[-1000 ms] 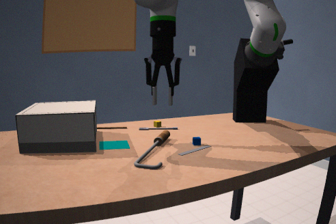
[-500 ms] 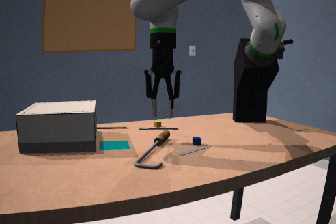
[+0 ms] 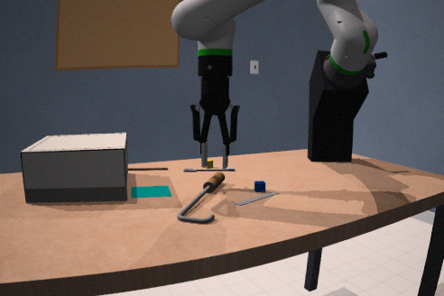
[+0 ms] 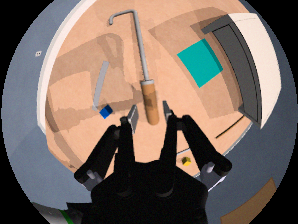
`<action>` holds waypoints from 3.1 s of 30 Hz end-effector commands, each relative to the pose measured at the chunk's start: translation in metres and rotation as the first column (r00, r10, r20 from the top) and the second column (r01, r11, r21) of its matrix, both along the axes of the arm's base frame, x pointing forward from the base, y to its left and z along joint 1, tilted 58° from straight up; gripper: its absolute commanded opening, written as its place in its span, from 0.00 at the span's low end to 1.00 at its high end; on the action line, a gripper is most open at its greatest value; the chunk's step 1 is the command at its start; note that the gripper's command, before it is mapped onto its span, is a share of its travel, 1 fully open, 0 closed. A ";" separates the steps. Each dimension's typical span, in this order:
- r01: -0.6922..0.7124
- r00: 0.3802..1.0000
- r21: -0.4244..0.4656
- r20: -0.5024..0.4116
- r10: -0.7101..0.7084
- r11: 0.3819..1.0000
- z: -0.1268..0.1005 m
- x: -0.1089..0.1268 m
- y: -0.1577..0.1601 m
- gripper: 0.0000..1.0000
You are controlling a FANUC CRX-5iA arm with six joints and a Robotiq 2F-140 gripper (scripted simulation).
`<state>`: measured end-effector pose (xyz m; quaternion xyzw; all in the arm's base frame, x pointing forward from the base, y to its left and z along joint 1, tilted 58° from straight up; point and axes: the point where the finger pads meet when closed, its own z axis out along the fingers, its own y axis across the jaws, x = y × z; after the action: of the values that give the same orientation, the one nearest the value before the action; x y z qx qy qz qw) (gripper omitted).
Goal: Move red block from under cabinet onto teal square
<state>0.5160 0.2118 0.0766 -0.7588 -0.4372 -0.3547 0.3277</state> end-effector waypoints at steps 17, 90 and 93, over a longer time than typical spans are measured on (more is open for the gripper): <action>0.000 1.000 0.000 0.000 0.000 1.000 -0.003 0.001 0.004 0.34; 0.000 1.000 0.000 0.000 0.000 1.000 -0.026 0.012 0.038 0.34; 0.000 1.000 0.000 0.000 0.000 1.000 -0.027 0.013 0.041 0.34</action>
<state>0.5286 0.2521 0.0500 -0.7588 -0.4372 -0.3547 0.3277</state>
